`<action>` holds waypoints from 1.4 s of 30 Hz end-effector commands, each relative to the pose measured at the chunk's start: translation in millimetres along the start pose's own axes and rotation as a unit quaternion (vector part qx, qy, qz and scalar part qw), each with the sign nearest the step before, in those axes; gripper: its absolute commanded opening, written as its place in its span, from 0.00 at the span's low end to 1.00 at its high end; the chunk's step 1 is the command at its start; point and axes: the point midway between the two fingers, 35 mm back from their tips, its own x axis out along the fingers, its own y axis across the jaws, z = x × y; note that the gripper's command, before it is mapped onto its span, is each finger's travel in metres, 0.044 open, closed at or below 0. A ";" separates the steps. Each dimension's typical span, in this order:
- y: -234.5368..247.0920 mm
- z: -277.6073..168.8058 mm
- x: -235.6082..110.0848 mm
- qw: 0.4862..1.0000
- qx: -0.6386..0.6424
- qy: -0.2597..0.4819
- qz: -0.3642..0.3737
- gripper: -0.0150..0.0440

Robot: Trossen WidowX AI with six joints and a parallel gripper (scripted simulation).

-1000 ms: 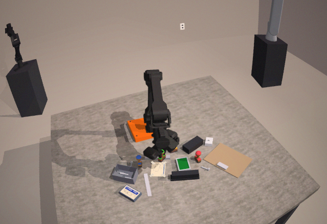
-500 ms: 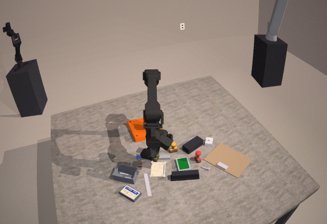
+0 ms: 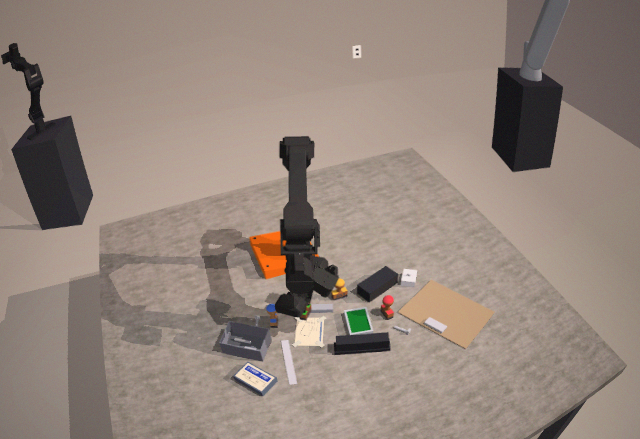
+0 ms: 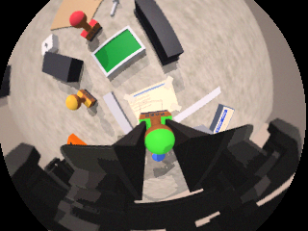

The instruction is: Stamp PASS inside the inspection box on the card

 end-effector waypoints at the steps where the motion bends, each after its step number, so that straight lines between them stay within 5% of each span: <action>1: 0.5 -0.6 4.3 1.000 -0.002 0.001 0.002 0.25; 42: -0.5 -0.6 31.6 1.000 -0.002 -0.001 0.004 0.25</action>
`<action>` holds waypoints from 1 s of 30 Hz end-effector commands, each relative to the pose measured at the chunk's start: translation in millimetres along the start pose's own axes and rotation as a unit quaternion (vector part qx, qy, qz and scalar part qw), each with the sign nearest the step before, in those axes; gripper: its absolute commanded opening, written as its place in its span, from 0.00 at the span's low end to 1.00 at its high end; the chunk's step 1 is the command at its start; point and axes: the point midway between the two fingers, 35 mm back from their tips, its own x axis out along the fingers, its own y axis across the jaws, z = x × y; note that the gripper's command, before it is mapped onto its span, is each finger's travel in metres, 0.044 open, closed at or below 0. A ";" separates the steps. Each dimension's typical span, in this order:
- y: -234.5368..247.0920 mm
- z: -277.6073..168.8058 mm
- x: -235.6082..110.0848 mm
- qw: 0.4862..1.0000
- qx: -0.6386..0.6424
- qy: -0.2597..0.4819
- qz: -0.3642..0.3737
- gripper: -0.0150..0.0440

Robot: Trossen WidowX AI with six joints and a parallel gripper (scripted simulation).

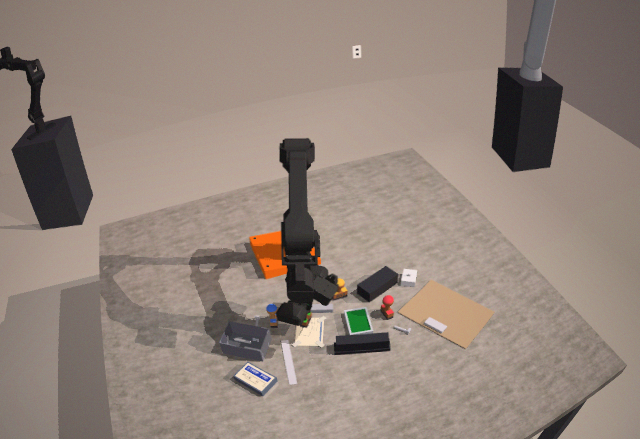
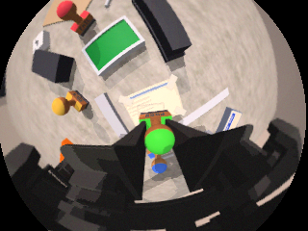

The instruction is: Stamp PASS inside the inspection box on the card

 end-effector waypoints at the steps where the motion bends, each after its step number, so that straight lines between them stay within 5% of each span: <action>1: 1.2 0.0 4.3 1.000 0.000 -0.001 0.003 0.25; 30: 2.2 -0.7 23.4 1.000 0.000 -0.002 0.004 0.25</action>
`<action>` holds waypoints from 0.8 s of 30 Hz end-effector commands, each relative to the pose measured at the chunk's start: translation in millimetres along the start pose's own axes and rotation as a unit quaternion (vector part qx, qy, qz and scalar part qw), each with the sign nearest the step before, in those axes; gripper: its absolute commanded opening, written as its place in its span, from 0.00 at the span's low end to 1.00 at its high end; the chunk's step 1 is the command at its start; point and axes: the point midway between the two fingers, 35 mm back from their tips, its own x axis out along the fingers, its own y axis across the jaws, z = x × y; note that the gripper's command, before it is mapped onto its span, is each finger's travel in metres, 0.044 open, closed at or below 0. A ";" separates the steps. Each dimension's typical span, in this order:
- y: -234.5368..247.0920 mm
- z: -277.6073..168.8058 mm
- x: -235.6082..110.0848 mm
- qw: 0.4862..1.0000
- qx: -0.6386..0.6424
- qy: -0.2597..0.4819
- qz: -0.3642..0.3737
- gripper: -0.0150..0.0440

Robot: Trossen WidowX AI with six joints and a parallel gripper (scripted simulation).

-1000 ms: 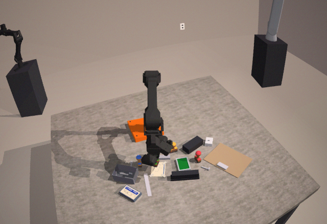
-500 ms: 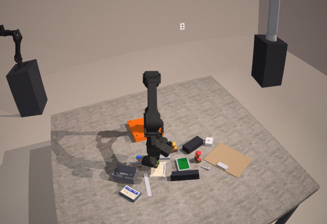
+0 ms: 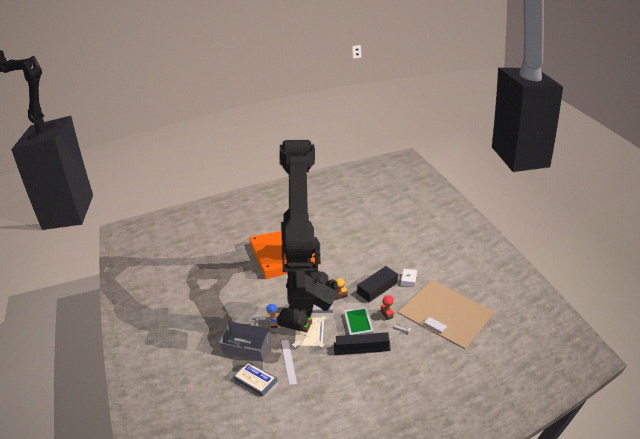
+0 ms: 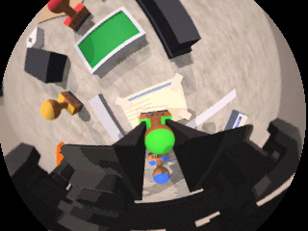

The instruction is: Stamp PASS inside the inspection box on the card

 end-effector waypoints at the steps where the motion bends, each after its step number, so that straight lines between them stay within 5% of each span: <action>1: 1.5 -0.1 4.3 1.000 0.001 -0.001 0.003 0.25; 24: 2.1 -0.5 11.4 1.000 0.001 -0.002 0.004 0.25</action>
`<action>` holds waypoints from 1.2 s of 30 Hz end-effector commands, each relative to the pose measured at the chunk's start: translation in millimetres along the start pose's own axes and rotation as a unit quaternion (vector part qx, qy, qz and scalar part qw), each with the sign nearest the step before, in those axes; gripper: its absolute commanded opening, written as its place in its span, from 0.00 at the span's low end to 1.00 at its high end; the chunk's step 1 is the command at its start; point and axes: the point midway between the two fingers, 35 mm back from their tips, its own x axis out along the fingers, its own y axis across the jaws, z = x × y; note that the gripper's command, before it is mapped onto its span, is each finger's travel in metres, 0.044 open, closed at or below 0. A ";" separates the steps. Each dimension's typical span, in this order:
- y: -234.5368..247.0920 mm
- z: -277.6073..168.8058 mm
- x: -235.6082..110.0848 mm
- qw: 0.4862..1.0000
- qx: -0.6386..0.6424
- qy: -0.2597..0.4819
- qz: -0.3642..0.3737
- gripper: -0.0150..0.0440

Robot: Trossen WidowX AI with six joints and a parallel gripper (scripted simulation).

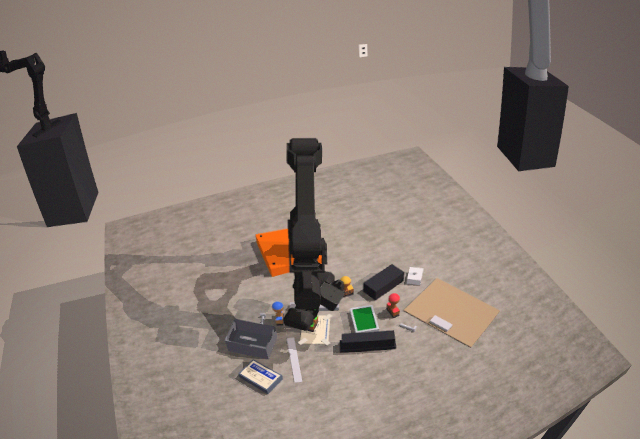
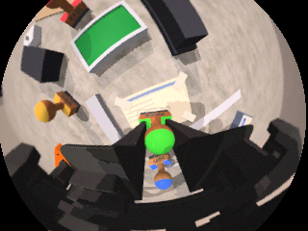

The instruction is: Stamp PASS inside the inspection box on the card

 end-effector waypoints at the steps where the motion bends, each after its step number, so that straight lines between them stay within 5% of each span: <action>1: 0.3 0.5 1.3 1.000 0.002 -0.002 0.001 0.25; 36: 0.2 0.5 5.3 1.000 0.002 -0.002 0.001 0.25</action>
